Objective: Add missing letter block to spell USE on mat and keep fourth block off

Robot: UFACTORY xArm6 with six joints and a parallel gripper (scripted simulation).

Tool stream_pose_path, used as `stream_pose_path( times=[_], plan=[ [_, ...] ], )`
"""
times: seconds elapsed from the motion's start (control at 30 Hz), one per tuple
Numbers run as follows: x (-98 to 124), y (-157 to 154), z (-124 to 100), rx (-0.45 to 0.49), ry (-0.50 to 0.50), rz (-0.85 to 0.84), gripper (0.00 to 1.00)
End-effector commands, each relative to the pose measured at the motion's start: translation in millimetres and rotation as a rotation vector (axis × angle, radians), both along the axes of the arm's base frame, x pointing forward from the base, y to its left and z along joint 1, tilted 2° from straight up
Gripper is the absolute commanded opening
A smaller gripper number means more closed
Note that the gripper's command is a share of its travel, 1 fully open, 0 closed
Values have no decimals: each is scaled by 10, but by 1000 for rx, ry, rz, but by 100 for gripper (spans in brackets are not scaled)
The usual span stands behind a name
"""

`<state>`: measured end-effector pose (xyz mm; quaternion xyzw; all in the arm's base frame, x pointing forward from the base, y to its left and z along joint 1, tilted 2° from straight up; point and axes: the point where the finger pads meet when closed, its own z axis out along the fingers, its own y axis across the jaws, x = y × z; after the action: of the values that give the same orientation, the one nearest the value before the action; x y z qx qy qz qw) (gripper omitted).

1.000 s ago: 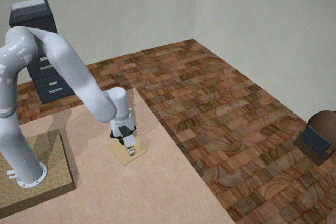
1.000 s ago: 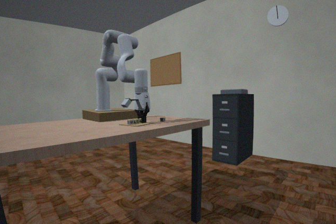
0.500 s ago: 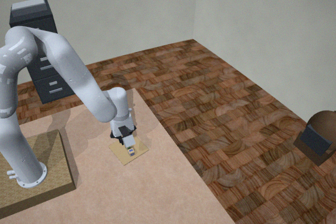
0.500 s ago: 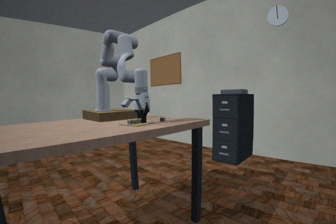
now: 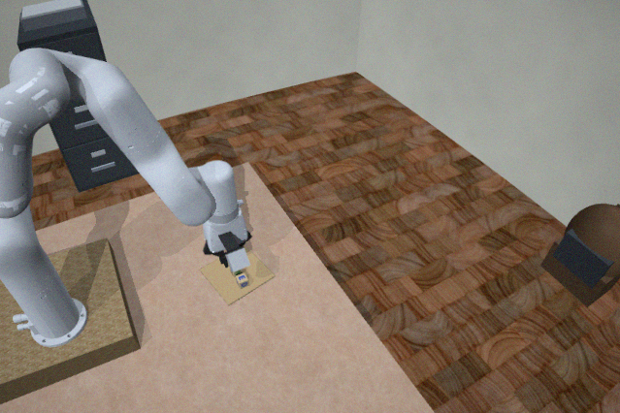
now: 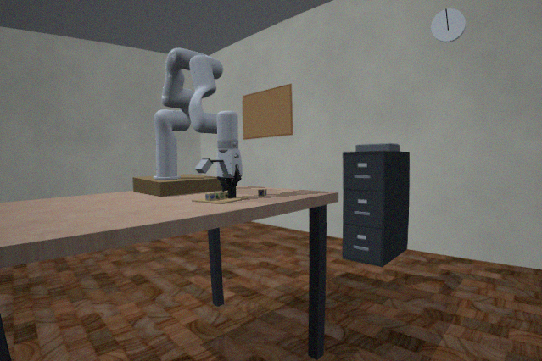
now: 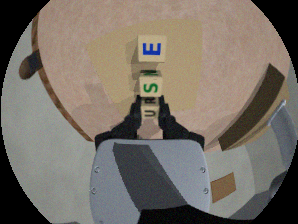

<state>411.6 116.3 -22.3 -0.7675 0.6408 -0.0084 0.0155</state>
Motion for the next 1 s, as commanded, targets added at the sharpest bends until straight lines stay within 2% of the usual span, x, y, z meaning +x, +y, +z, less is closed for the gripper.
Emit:
stream_pose_path(
  times=[0.0, 0.07, 0.1, 0.27, 0.3, 0.37, 0.4, 0.8, 0.97],
  plan=[
    [14, 4, 12, 1, -4, 0, 26],
    [14, 4, 12, 1, -4, 0, 26],
    [14, 4, 12, 1, -4, 0, 30],
    [14, 4, 12, 1, -4, 0, 34],
    [14, 4, 12, 1, -4, 0, 38],
    [14, 4, 12, 1, -4, 0, 38],
    [14, 4, 12, 1, -4, 0, 42],
    [14, 4, 14, 1, -4, 0, 42],
    [12, 3, 86, 1, -4, 0, 42]
  ],
)
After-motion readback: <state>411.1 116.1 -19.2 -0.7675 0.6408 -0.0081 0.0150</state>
